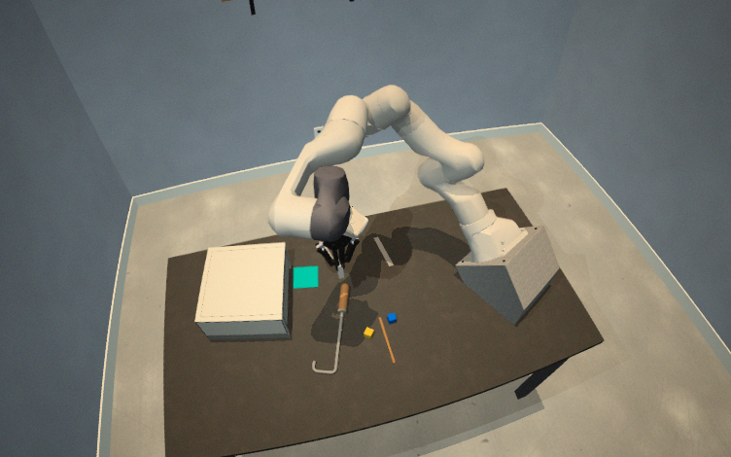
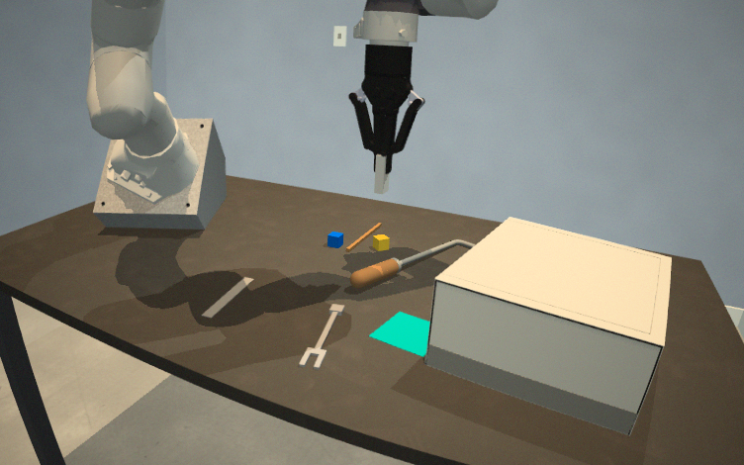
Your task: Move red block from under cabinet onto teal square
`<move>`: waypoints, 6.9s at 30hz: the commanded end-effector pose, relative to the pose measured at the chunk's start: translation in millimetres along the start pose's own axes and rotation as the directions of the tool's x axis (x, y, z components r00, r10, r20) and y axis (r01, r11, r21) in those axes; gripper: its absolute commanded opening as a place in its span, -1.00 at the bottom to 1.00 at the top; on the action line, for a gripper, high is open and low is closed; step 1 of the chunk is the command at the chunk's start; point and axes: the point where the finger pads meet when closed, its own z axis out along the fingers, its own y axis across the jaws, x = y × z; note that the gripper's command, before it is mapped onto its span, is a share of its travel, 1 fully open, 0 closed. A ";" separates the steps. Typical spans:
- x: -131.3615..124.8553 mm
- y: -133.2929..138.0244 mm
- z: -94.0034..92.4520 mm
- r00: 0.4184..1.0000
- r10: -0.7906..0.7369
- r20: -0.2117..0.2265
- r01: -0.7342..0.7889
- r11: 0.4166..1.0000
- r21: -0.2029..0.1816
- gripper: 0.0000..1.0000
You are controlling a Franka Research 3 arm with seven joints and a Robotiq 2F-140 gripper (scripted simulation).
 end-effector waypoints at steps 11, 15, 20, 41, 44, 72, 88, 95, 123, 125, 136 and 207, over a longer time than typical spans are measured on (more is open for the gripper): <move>-0.5 -0.5 -0.4 1.000 0.007 0.002 -0.007 1.000 0.002 -1.00; -0.5 -0.5 -0.4 1.000 0.007 0.002 -0.007 1.000 0.002 -1.00; -0.5 -0.5 -0.4 1.000 -0.007 0.002 0.007 1.000 0.002 -1.00; 0.2 -2.2 1.2 0.747 -0.665 0.028 0.665 0.746 -0.019 -1.00; 0.1 -2.1 1.1 0.727 -0.686 0.031 0.687 0.727 -0.021 -1.00; -0.5 -1.2 0.2 -0.008 -0.994 0.107 1.000 -0.008 0.000 -1.00; -0.5 -1.2 0.2 -0.395 -0.913 0.097 0.918 -0.395 0.026 -1.00; -0.5 -1.2 0.2 -0.504 -0.859 0.087 0.863 -0.504 0.030 -1.00; -0.5 -1.2 0.2 -0.940 -0.341 -0.002 0.341 -0.940 -0.002 -1.00; -0.5 -1.2 0.2 -0.940 -0.341 -0.002 0.341 -0.940 -0.002 -1.00; -0.5 -1.2 0.2 -0.940 -0.341 -0.002 0.341 -0.940 -0.002 -1.00; -0.5 -1.2 0.2 -0.940 -0.341 -0.002 0.341 -0.940 -0.002 -0.33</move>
